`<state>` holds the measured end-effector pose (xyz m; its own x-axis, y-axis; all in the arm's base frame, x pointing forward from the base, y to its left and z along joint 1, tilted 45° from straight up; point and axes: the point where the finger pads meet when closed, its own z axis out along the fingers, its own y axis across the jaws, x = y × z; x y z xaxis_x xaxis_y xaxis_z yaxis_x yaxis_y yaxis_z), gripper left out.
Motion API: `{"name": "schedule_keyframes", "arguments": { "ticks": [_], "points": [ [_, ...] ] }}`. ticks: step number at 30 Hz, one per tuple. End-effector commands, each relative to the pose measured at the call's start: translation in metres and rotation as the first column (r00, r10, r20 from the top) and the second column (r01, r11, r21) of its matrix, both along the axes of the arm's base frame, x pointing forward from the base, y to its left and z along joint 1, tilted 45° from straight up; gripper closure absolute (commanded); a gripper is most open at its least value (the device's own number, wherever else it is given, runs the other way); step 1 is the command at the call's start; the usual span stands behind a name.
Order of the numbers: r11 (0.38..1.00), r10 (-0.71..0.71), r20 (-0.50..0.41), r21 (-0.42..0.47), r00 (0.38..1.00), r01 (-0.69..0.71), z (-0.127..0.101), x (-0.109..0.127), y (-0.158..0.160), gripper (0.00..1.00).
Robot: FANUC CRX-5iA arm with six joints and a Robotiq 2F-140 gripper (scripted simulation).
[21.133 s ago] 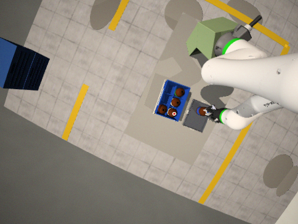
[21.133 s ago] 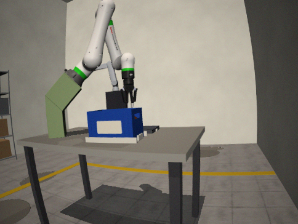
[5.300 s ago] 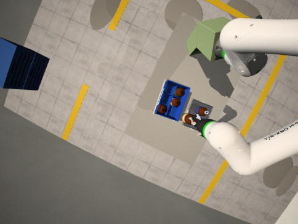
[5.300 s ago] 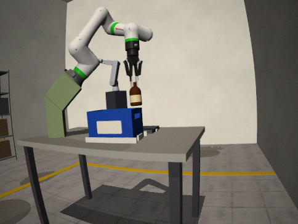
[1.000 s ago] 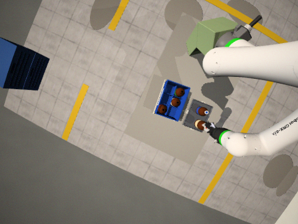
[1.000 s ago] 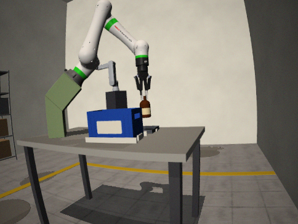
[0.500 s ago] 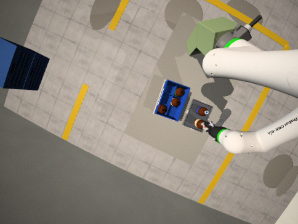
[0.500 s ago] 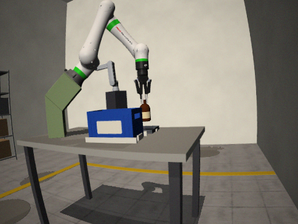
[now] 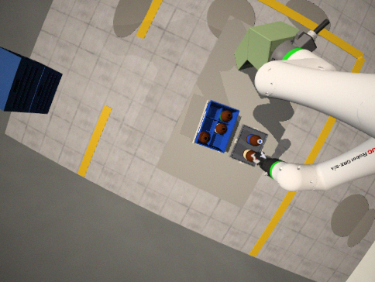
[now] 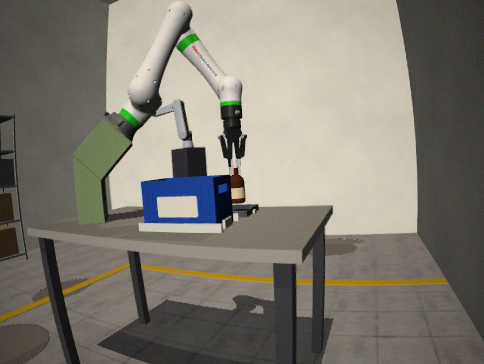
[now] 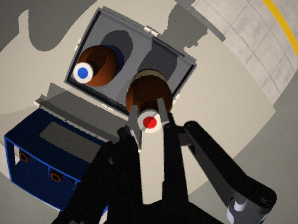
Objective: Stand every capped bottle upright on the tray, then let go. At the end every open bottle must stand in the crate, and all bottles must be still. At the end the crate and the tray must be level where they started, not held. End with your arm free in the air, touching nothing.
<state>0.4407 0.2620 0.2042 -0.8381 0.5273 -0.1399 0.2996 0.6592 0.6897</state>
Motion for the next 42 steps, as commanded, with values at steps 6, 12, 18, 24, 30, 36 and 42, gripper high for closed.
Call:
{"name": "schedule_keyframes", "arguments": {
  "ticks": [6, 12, 18, 24, 30, 36, 42],
  "points": [
    [1.0, 0.0, 0.001, 0.0, 1.0, 0.0, -0.006, 0.005, 0.005, 1.0],
    [1.0, 0.0, 0.0, 0.0, 1.0, 0.0, -0.01, 0.006, 0.008, 1.0],
    [1.0, 0.0, 0.0, 0.0, 1.0, 0.0, -0.014, 0.007, 0.011, 1.0],
    [1.0, 0.0, 0.0, 0.0, 1.0, 0.0, -0.016, 0.008, 0.013, 1.0],
    [1.0, 0.0, 0.0, 0.0, 1.0, 0.0, -0.017, 0.01, 0.013, 1.0],
    [1.0, 0.0, 0.0, 0.0, 1.0, 0.0, -0.019, 0.012, 0.014, 1.0],
    [1.0, 0.0, 0.0, 0.0, 1.0, 0.0, -0.02, 0.013, 0.015, 1.0]
  ]
}}
